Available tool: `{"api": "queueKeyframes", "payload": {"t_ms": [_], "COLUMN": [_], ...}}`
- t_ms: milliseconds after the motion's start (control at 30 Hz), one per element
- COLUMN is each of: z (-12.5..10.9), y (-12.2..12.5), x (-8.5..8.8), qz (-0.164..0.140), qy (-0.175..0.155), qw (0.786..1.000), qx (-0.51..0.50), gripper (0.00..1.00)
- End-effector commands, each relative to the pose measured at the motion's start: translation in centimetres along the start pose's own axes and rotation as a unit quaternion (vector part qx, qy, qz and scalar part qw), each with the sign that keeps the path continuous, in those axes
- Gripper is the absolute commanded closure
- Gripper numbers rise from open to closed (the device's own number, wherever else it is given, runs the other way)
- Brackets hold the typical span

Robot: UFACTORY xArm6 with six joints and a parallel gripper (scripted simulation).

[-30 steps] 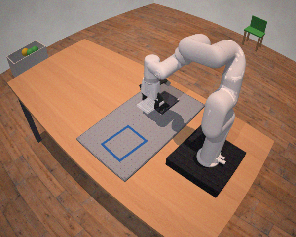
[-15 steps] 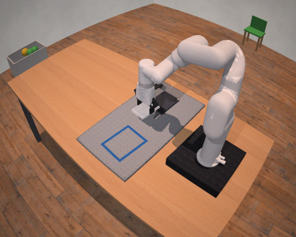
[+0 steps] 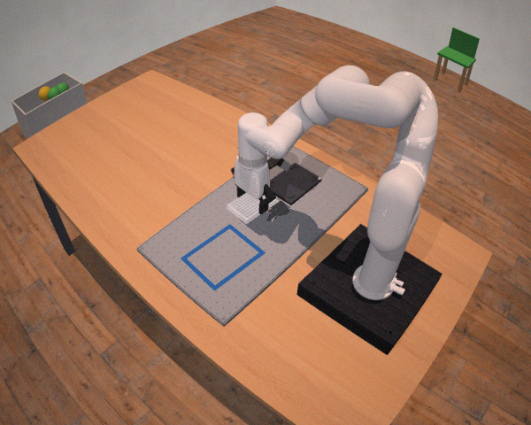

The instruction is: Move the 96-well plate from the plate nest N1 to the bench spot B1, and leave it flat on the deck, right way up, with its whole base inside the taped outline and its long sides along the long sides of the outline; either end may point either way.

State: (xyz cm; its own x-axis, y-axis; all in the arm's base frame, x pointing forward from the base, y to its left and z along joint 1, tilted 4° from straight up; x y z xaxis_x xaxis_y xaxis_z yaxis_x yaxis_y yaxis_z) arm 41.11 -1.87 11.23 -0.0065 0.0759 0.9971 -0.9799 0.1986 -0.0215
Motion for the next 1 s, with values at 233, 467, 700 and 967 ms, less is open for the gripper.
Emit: {"api": "queueKeyframes", "payload": {"t_ms": [233,467,700,967], "z": [-3.0,-5.3,-7.0,-9.6], "y": [0.3,0.6,0.9,1.2], "x": [0.0,0.0,-0.1,-0.2], "qz": [0.002,0.002,0.002,0.002], "qy": [0.000,0.000,0.000,0.000], "qw": [1.000,1.000,1.000,1.000], "qx": [0.000,0.000,0.000,0.000], "gripper": [1.00,1.00,1.00,1.00]}}
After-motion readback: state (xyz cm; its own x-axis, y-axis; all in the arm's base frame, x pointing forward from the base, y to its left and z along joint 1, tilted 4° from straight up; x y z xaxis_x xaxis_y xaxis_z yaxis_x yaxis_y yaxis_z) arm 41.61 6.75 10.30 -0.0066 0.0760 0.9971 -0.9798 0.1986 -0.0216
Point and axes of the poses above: the point where the finger pads meet when closed, its own x axis back along the fingers, its own y axis across the jaws, z = x × y, the point moved 4 cm from there along x, back along the fingers, and after that the axes turned 2 degrees about x, right-handed, at the moved point
